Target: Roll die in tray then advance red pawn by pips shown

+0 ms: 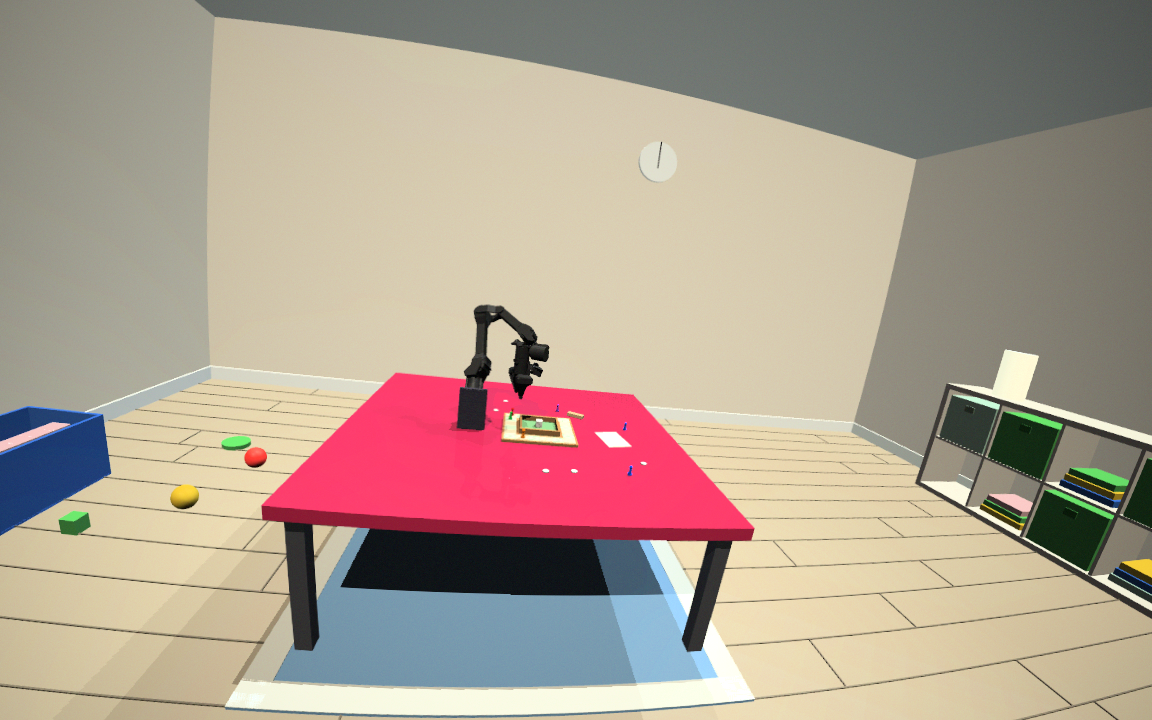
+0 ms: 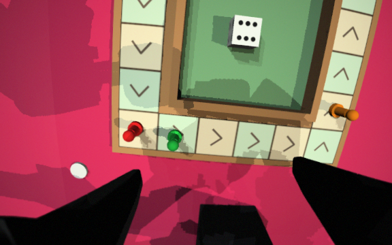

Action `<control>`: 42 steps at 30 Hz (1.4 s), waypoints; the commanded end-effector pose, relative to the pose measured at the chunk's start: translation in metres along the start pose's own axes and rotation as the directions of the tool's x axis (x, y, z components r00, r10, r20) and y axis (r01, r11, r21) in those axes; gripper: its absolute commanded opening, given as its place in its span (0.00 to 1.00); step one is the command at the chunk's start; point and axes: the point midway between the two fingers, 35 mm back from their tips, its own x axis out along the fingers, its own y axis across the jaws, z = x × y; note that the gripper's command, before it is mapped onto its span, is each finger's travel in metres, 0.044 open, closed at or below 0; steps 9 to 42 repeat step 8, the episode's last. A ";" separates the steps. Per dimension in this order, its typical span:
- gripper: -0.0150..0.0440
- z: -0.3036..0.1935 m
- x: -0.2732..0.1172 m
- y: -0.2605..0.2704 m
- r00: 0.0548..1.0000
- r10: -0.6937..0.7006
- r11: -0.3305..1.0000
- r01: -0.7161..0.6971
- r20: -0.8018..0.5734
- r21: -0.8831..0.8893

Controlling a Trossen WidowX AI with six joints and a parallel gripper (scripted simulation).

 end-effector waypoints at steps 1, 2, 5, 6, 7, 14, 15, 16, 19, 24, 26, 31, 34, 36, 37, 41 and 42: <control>1.00 -0.010 -0.017 -0.025 1.000 0.021 0.994 -0.021 -0.005 0.104; 1.00 -0.014 -0.023 -0.032 0.999 0.032 0.990 -0.031 -0.003 0.135; 1.00 -0.021 -0.030 -0.041 0.999 0.050 0.983 -0.050 0.002 0.178; 1.00 -0.015 -0.024 -0.034 1.000 0.031 0.989 -0.031 0.004 0.147; 1.00 -0.015 -0.024 -0.034 1.000 0.031 0.989 -0.031 0.004 0.147; 1.00 -0.015 -0.024 -0.034 1.000 0.031 0.989 -0.031 0.004 0.147; 1.00 -0.015 -0.024 -0.034 1.000 0.031 0.989 -0.031 0.004 0.147; 1.00 -0.015 -0.024 -0.034 1.000 0.031 0.989 -0.031 0.004 0.147; 1.00 -0.015 -0.024 -0.034 1.000 0.031 0.989 -0.031 0.004 0.147; 1.00 -0.015 -0.024 -0.034 1.000 0.031 0.989 -0.031 0.004 0.147; 1.00 -0.015 -0.024 -0.034 1.000 0.031 0.989 -0.031 0.004 0.147; 1.00 -0.015 -0.024 -0.034 1.000 0.031 0.989 -0.031 0.004 0.147; 1.00 -0.015 -0.024 -0.034 1.000 0.031 0.989 -0.031 0.004 0.147; 1.00 -0.015 -0.024 -0.034 1.000 0.031 0.989 -0.031 0.004 0.147; 1.00 -0.015 -0.024 -0.034 1.000 0.031 0.989 -0.031 0.004 0.147; 1.00 -0.015 -0.024 -0.034 1.000 0.031 0.989 -0.031 0.004 0.147; 1.00 -0.015 -0.024 -0.034 1.000 0.031 0.989 -0.031 0.004 0.147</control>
